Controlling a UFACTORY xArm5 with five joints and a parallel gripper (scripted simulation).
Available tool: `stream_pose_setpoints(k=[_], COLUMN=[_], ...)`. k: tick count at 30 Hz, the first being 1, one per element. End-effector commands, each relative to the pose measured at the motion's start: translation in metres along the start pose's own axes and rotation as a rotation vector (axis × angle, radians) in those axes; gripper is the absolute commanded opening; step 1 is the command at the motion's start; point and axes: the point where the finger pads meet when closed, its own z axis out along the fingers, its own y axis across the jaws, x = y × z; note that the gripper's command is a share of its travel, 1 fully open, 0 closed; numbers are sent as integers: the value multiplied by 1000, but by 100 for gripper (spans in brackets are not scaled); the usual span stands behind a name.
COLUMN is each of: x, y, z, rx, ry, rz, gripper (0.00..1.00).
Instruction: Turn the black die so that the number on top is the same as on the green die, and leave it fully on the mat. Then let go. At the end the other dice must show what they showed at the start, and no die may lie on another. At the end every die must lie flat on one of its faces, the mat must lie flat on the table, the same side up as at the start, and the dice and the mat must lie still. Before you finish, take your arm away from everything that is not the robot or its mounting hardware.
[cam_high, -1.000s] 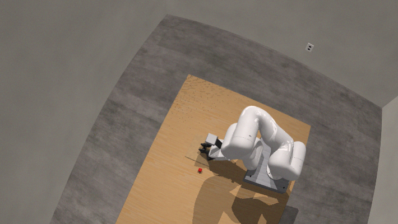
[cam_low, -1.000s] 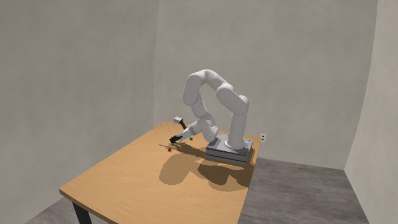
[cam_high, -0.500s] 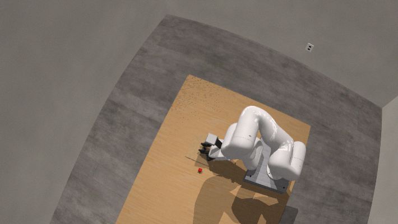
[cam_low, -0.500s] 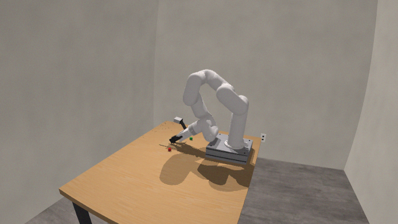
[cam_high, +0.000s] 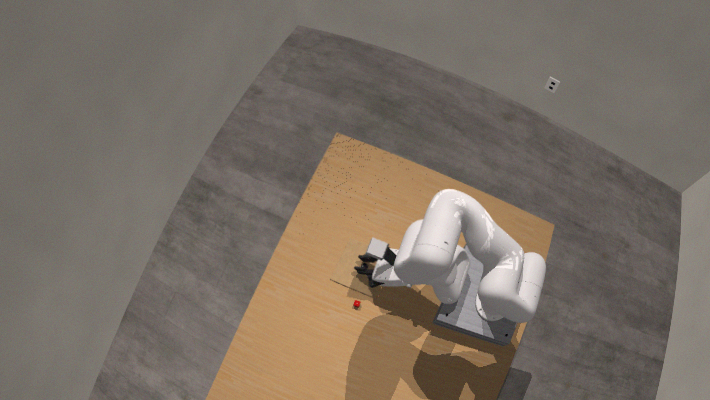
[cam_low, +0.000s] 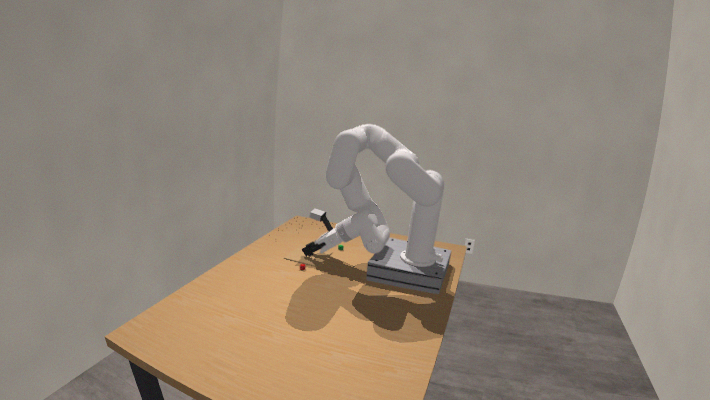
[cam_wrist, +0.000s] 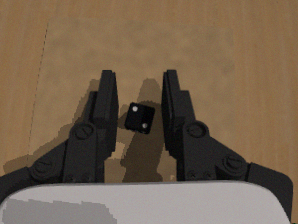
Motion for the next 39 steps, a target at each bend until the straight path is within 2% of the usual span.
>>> stream_pose_setpoints(k=[1,25,39], x=[1,1,1], y=[0,0,0], z=[0,-5,-48], rx=[0,-1,-1], ry=[2,2,2], rz=[0,0,0], gripper=[31,31,31])
